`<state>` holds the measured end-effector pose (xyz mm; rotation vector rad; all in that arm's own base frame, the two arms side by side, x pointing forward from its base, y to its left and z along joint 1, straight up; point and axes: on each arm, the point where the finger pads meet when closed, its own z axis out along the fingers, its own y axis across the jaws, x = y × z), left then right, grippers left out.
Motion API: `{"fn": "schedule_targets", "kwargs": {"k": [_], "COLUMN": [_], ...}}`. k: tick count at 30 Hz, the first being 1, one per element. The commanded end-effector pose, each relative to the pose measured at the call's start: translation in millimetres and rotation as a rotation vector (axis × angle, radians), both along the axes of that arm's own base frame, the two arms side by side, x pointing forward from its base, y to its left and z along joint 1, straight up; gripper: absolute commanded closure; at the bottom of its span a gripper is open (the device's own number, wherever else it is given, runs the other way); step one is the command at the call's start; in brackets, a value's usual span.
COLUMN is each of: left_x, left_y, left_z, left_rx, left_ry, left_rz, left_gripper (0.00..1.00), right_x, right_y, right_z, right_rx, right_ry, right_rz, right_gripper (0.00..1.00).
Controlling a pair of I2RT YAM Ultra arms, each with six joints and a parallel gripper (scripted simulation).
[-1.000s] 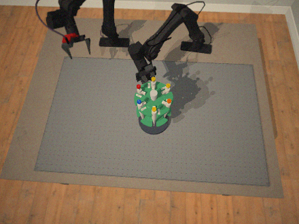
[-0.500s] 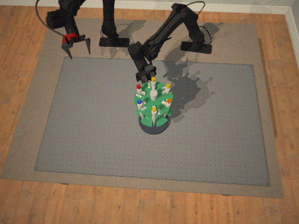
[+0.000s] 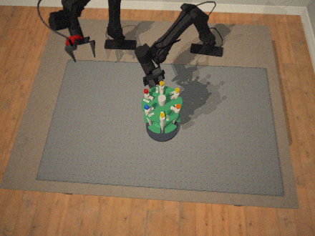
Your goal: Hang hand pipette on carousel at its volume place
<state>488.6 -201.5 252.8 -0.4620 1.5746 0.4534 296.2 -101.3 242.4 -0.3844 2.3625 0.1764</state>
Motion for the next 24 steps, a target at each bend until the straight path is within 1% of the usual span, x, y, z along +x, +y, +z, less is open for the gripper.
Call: {"fn": "schedule_targets", "kwargs": {"k": [1,12,14,17,19,21,24], "left_x": [-1.1,-1.1,-0.8,1.6,-0.7,1.6,0.5], "left_y": [7.7,7.7,7.1,4.6,6.4,4.1,4.8], "left_z": [16.6,16.6,3.6,-3.0,-2.4,4.7,4.0], "left_rx": [-0.039,-0.039,-0.02,-0.015,-0.014,-0.03,-0.029], "left_ry": [-0.048,-0.048,-0.027,-0.021,-0.02,-0.039,-0.037], "left_rz": [0.022,0.022,0.022,0.021,0.021,0.021,0.02], "left_gripper": [0.88,0.88,0.88,0.88,0.88,0.88,0.88], "right_x": [3.4,3.4,3.4,3.4,3.4,3.4,3.4], "right_y": [-1.9,-1.9,-1.9,-1.9,-1.9,-1.9,-1.9], "right_z": [10.5,10.5,10.5,10.5,10.5,10.5,10.5], "right_rx": [-0.013,-0.013,-0.013,-0.013,-0.013,-0.013,-0.013], "right_ry": [-0.043,-0.043,-0.043,-0.043,-0.043,-0.043,-0.043], "right_rz": [0.01,0.01,0.01,0.01,0.01,0.01,0.01], "right_gripper": [0.0,0.0,0.0,0.0,0.0,0.0,0.0]}}
